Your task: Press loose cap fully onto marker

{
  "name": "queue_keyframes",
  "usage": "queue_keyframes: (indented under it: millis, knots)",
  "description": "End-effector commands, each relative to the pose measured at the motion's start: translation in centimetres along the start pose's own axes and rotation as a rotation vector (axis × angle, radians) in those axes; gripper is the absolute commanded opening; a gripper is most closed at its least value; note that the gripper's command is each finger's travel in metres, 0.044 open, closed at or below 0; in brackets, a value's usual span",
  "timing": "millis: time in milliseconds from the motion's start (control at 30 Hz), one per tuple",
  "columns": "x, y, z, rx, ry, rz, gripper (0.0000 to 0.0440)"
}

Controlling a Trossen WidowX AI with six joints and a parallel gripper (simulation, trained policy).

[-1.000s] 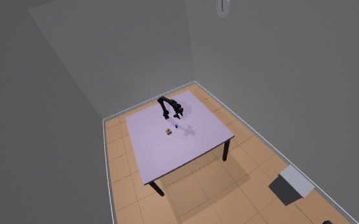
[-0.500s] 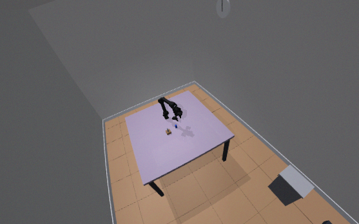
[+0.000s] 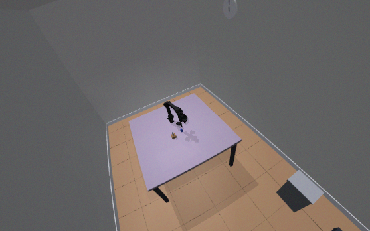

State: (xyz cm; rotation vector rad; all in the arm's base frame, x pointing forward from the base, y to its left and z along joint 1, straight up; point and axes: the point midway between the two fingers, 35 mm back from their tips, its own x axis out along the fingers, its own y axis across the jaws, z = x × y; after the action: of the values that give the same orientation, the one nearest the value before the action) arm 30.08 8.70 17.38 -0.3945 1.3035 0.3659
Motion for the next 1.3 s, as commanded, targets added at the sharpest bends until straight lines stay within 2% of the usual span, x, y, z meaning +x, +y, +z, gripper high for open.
queue_keyframes:
  millis: [0, 733, 1267]
  knots:
    - [0.5, -0.3, -0.4, 0.019, 0.035, 0.009, 0.0336]
    - [3.9, -1.5, -2.8, 0.066, 0.217, 0.072, 0.0332]
    - [6.8, -1.5, -4.3, 0.049, 0.315, 0.132, 0.0309]
